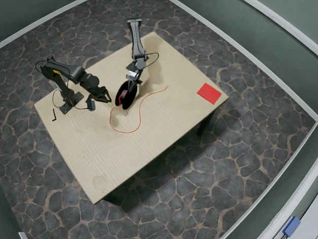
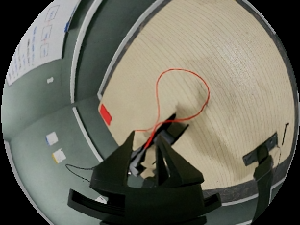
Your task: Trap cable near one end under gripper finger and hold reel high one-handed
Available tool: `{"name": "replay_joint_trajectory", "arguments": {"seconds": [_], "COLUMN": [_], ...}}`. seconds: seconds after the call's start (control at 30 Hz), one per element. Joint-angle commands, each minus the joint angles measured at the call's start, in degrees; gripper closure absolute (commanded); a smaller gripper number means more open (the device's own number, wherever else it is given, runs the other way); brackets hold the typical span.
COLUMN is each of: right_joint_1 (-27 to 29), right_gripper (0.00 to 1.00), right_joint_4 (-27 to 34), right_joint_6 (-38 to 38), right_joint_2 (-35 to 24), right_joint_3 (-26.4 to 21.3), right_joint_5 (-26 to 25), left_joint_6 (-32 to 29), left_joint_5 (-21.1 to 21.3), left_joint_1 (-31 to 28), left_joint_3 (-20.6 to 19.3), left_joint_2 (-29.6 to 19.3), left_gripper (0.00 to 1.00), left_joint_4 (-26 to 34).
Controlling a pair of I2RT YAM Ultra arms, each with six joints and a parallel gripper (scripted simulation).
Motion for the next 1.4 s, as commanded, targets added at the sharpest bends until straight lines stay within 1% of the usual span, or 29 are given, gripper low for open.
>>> {"name": "replay_joint_trajectory", "arguments": {"seconds": [0.0,0.47,0.57,0.63,0.67,0.8,0.87,0.9,0.93,0.97,1.0,1.03,1.07,1.1,1.3,1.37], "right_joint_1": [0.45,0.53,0.32,0.04,-0.15,-0.63,-0.12,-0.51,-0.93,-0.88,-0.90,-1.00,-1.12,-1.21,-1.96,-1.96], "right_gripper": [0.70,0.70,0.70,0.70,0.70,0.70,0.70,0.70,0.70,0.70,0.70,0.70,0.70,0.70,0.70,0.70], "right_joint_4": [-0.81,-0.48,0.08,0.76,0.86,1.09,1.44,1.30,1.88,1.87,2.43,2.58,3.10,3.46,6.29,6.29], "right_joint_6": [-1.04,-0.99,-1.16,-1.39,-1.55,-1.95,-2.53,-2.84,-3.20,-3.61,-4.06,-4.54,-5.08,-5.64,-9.95,-9.95], "right_joint_2": [0.44,0.64,0.34,-0.08,-0.36,-1.09,-1.52,-1.17,-1.66,-1.38,-1.79,-1.62,-1.98,-1.89,-2.99,-2.99], "right_joint_3": [2.62,3.03,2.60,2.07,1.72,0.78,-0.50,0.45,-0.81,0.17,-1.12,-0.23,-1.34,-0.75,-2.52,-2.52], "right_joint_5": [0.10,0.50,0.57,0.64,0.67,0.73,0.72,0.77,0.83,0.87,0.90,0.96,1.00,1.08,1.54,1.54], "left_joint_6": [0.03,0.02,0.01,0.01,0.00,0.00,0.00,0.00,0.00,0.00,-0.01,-0.01,-0.02,-0.03,-0.08,-0.08], "left_joint_5": [0.58,0.57,0.55,0.56,0.56,0.57,0.56,0.55,0.57,0.56,0.55,0.55,0.55,0.55,0.54,0.54], "left_joint_1": [0.58,0.58,0.56,0.56,0.56,0.55,0.54,0.53,0.55,0.53,0.54,0.54,0.53,0.53,0.51,0.51], "left_joint_3": [1.11,1.45,2.32,2.05,2.71,2.88,3.15,3.45,3.80,4.15,4.54,4.96,5.41,5.88,9.38,9.38], "left_joint_2": [-1.54,-1.66,-2.07,-1.95,-2.04,-2.16,-2.45,-2.57,-2.24,-2.48,-2.65,-2.69,-2.81,-2.96,-3.53,-3.53], "left_gripper": [1.00,1.00,1.00,1.00,1.00,1.00,1.00,1.00,1.00,1.00,1.00,1.00,1.00,1.00,1.00,1.00], "left_joint_4": [-0.86,-0.92,-1.13,-1.45,-1.67,-2.22,-2.95,-3.34,-3.67,-4.11,-4.65,-5.23,-5.84,-6.50,-10.58,-10.58]}}
